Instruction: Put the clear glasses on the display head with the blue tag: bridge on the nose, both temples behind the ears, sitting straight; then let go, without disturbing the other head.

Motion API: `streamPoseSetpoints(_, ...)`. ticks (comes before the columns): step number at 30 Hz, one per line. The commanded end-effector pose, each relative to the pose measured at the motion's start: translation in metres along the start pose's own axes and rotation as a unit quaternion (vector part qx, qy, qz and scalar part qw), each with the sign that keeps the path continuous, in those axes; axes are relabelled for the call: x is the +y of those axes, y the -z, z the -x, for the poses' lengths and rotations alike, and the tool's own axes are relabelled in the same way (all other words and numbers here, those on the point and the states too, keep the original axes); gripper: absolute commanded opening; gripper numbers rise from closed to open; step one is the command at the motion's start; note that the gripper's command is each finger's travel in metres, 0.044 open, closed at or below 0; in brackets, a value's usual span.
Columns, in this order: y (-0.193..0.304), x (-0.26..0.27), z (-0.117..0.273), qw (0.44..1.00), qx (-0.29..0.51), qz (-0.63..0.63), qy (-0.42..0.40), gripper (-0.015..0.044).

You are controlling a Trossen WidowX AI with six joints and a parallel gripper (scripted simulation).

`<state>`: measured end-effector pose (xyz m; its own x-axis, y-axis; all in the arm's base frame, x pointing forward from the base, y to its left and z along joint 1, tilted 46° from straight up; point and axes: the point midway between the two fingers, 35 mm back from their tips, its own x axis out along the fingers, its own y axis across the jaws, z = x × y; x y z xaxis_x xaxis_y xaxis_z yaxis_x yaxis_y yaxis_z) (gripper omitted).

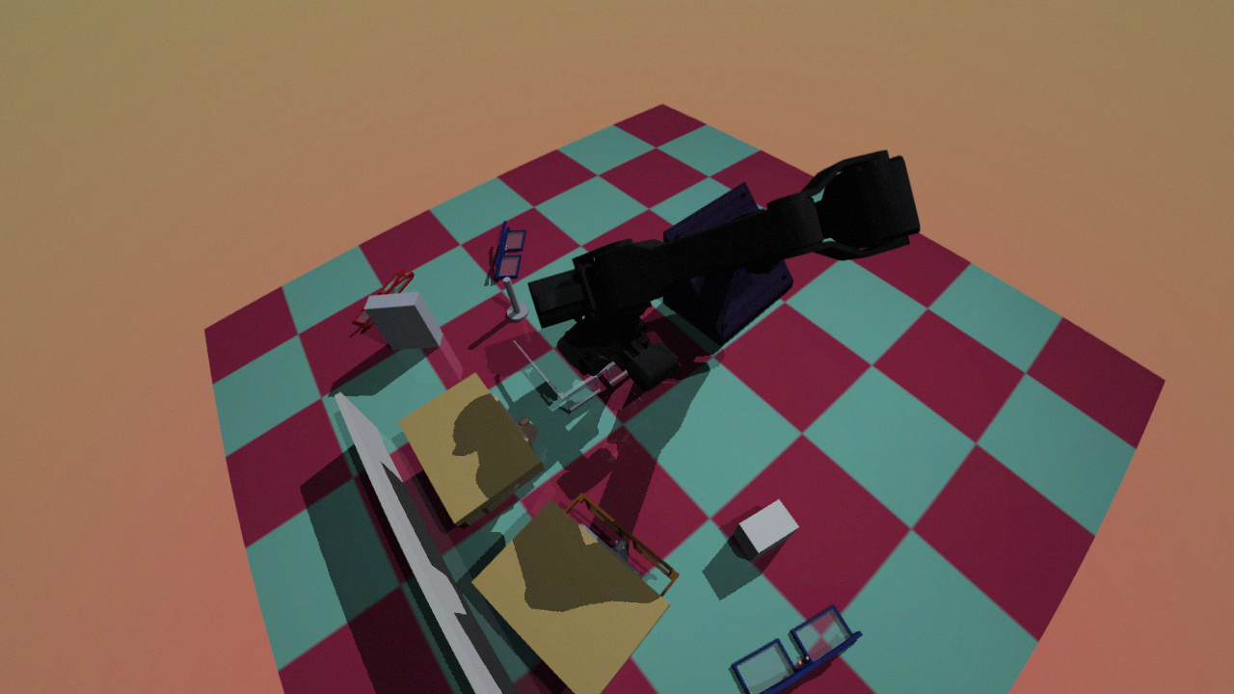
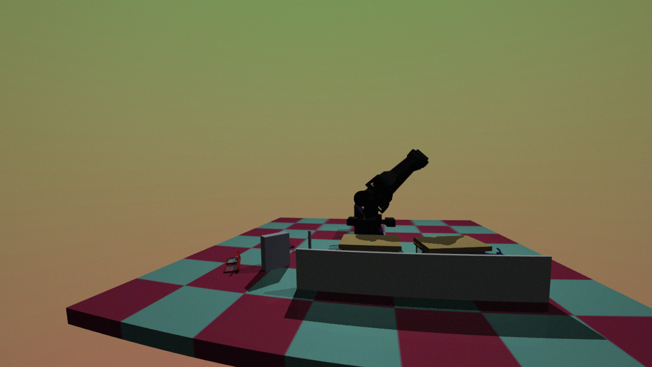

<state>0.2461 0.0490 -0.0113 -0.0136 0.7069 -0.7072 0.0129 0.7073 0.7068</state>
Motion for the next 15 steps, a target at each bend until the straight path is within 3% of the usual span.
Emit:
streamPoseSetpoints(1,0.0018,0.0013,-0.0053,1.000,0.001,-0.001,-0.003,0.0000)
streamPoseSetpoints(8,0.0028,0.0019,-0.0100,1.000,0.002,-0.001,-0.004,0.0000)
streamPoseSetpoints(12,0.0014,0.0008,-0.0067,1.000,0.001,0.000,-0.001,0.0105)
streamPoseSetpoints(15,0.0014,0.0008,-0.0067,1.000,0.001,0.000,-0.001,0.0108)
